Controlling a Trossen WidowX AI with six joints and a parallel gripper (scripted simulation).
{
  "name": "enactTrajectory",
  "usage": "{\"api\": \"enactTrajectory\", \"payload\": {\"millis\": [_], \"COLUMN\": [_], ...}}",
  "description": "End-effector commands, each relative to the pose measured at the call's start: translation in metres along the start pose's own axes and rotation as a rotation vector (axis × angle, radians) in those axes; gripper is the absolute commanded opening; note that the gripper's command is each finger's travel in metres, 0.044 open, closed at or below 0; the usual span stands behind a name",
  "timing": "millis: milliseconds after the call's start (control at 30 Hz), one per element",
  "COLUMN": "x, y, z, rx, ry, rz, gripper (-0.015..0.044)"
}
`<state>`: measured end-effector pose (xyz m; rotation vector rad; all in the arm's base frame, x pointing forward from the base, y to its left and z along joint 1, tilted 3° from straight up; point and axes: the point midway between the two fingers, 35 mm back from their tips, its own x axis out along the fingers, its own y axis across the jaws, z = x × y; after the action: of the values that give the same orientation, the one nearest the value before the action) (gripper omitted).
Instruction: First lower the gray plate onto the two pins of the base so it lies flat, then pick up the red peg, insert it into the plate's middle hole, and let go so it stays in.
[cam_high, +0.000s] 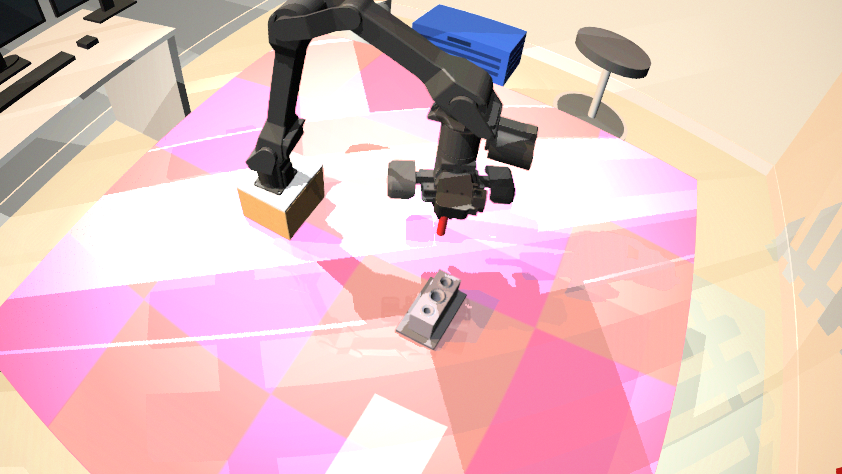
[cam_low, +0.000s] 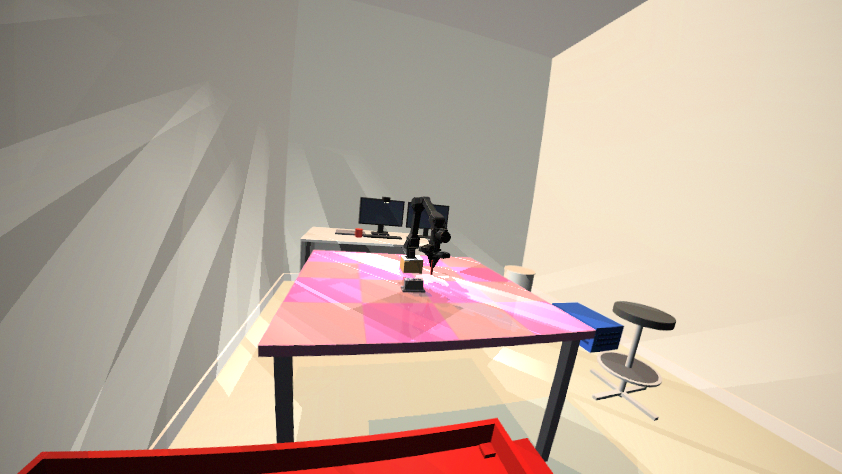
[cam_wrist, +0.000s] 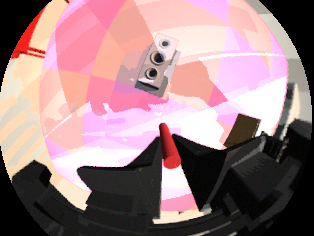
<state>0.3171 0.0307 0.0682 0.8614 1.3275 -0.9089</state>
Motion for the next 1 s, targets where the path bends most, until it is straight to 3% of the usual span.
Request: {"api": "enactTrajectory", "payload": {"millis": [0, 967], "x": [-0.002, -0.003], "y": [0.003, -0.007], "z": [0.015, 0.105], "rx": [-0.003, 0.002], "ry": [0.000, -0.010], "rz": [0.006, 0.009], "gripper": [0.0000, 0.0000]}}
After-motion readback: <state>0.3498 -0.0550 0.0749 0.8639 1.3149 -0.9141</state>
